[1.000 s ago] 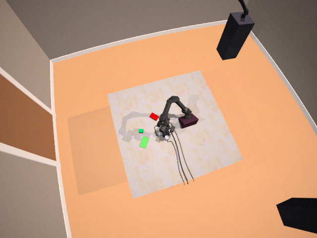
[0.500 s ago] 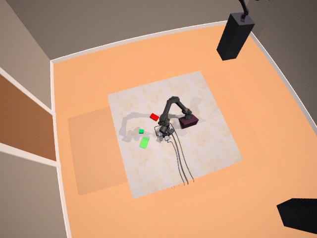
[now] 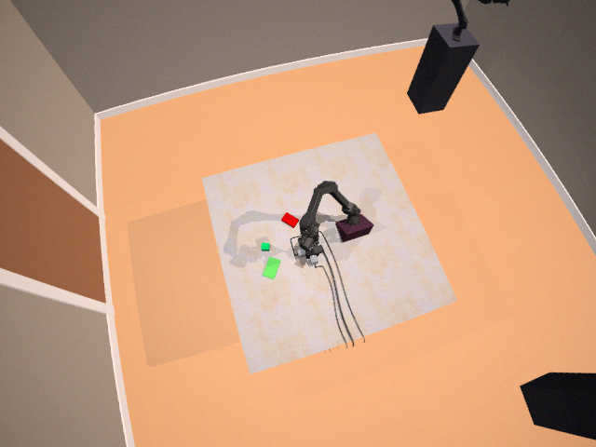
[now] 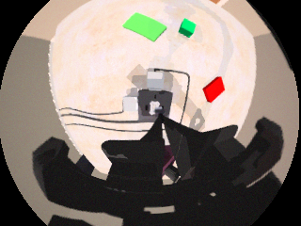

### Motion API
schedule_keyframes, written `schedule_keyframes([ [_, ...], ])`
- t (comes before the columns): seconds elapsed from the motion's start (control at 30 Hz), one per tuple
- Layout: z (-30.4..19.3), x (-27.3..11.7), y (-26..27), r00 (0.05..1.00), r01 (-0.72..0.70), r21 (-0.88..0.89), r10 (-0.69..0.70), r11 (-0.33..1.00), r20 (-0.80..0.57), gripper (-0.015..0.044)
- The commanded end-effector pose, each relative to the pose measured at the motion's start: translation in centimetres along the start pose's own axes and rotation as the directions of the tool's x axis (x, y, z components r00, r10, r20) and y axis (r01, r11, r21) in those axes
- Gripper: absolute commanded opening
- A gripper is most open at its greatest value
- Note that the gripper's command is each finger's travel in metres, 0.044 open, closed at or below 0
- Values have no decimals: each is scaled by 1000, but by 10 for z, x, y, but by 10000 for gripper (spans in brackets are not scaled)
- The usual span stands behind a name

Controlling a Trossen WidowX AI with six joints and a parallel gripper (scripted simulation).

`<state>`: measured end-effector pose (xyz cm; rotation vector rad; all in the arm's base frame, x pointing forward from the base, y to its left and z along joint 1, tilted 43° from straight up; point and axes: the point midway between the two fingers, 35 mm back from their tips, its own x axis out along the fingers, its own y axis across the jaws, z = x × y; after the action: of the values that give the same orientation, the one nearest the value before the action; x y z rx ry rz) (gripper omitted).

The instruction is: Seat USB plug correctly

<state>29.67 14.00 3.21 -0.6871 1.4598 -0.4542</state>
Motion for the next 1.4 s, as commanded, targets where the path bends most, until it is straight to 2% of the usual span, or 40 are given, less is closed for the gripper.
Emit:
schedule_keyframes([
  [0.0, -1, 1, 0, 1000, 2, 98, -1, 995, -2, 0],
  [0.3, -1, 1, 0, 1000, 2, 327, -1, 945, -2, 0],
  [0.63, -1, 1, 0, 1000, 3, 561, -1, 828, -3, 0],
  [1.37, -1, 1, 0, 1000, 3, 921, -1, 389, -3, 0],
])
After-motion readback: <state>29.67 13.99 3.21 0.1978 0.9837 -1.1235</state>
